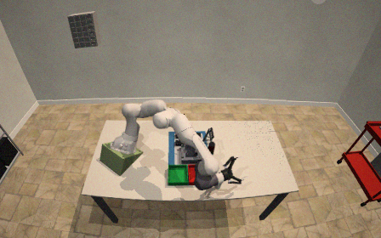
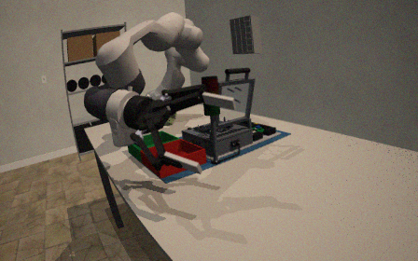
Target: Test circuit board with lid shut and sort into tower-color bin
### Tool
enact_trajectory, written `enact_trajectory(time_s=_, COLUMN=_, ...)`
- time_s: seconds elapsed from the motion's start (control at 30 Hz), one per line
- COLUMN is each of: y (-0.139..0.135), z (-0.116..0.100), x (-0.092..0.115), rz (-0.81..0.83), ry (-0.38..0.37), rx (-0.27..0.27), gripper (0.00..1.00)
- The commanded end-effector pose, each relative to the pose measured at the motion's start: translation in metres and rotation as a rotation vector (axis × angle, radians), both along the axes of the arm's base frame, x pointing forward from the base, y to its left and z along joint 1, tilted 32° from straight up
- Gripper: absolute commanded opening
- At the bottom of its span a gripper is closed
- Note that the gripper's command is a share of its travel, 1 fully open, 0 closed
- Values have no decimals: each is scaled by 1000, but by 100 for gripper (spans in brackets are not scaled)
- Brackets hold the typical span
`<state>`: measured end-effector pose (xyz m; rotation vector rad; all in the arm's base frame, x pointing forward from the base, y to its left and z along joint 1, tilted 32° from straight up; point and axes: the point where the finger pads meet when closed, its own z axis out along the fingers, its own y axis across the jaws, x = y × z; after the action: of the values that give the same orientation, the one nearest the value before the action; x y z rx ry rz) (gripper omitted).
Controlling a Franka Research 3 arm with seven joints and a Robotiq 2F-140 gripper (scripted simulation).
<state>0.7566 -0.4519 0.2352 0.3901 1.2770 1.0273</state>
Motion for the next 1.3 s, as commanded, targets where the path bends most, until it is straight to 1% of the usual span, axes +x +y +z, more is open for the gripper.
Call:
enact_trajectory(time_s=0.0, y=0, z=0, x=0, rz=0, ry=0, rx=0, gripper=100)
enact_trajectory(time_s=0.57, y=0, z=0, x=0, rz=0, ry=0, rx=0, gripper=100)
enact_trajectory(time_s=0.7, y=-2, z=5, x=-2, rz=0, ry=0, rx=0, gripper=100)
enact_trajectory(time_s=0.77, y=-6, z=12, x=-5, rz=0, ry=0, rx=0, gripper=100)
enact_trajectory(time_s=0.87, y=-13, z=28, x=-12, rz=0, ry=0, rx=0, gripper=100)
enact_trajectory(time_s=1.03, y=-32, z=68, x=-28, rz=0, ry=0, rx=0, gripper=100)
enact_trajectory(time_s=1.1, y=-32, z=68, x=-28, rz=0, ry=0, rx=0, gripper=100)
enact_trajectory(time_s=1.27, y=-51, z=108, x=-44, rz=0, ry=0, rx=0, gripper=100)
